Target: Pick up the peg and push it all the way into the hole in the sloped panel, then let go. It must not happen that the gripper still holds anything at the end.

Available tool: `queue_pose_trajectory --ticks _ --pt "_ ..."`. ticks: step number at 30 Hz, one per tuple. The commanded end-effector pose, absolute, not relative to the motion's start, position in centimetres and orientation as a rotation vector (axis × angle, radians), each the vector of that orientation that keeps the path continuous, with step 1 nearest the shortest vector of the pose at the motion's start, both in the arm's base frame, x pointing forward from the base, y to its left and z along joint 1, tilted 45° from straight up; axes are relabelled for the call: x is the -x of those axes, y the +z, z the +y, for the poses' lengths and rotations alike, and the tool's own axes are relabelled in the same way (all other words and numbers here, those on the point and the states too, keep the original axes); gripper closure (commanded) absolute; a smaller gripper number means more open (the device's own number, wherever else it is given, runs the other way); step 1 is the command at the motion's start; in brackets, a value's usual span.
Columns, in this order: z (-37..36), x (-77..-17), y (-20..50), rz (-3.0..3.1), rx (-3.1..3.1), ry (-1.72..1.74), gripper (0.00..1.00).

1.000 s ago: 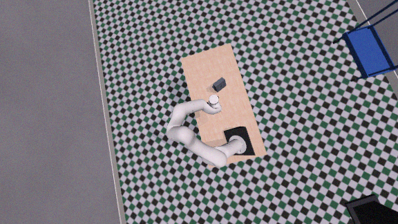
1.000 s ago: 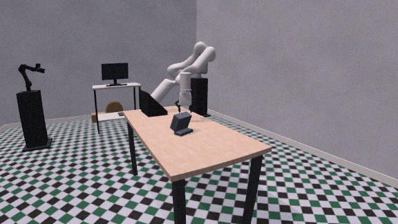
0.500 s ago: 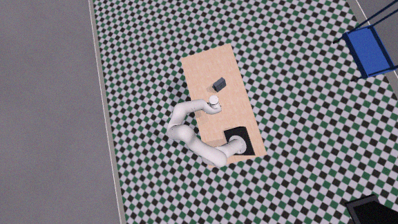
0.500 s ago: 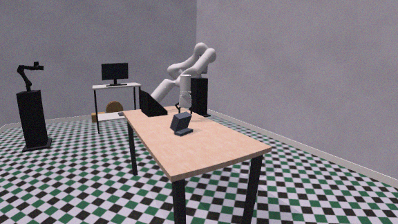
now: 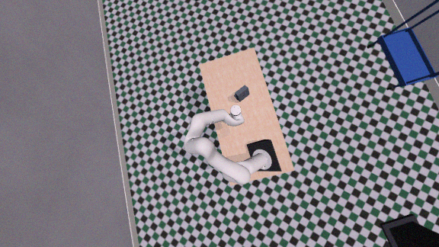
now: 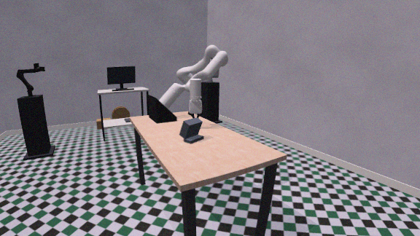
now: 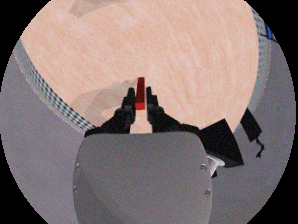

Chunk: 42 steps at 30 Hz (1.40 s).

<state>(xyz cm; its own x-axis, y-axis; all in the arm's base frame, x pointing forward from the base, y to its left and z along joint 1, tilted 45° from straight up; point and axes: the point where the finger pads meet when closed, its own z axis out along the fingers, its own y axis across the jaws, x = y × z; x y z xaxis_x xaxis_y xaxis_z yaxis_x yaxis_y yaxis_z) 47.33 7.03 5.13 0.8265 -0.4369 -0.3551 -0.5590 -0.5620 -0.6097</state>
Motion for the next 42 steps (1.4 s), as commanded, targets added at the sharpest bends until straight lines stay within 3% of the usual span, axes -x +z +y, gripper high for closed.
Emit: queue_pose_trajectory --ticks 1,3,26,42 --pt "7.0 -47.4 5.2 0.725 2.255 0.208 0.91" --pt "7.0 -47.4 5.2 0.725 2.255 0.208 1.0" --pt "1.4 -46.9 10.9 0.725 2.255 0.208 1.0" --pt "1.9 -47.6 8.6 0.824 2.065 0.227 1.0"
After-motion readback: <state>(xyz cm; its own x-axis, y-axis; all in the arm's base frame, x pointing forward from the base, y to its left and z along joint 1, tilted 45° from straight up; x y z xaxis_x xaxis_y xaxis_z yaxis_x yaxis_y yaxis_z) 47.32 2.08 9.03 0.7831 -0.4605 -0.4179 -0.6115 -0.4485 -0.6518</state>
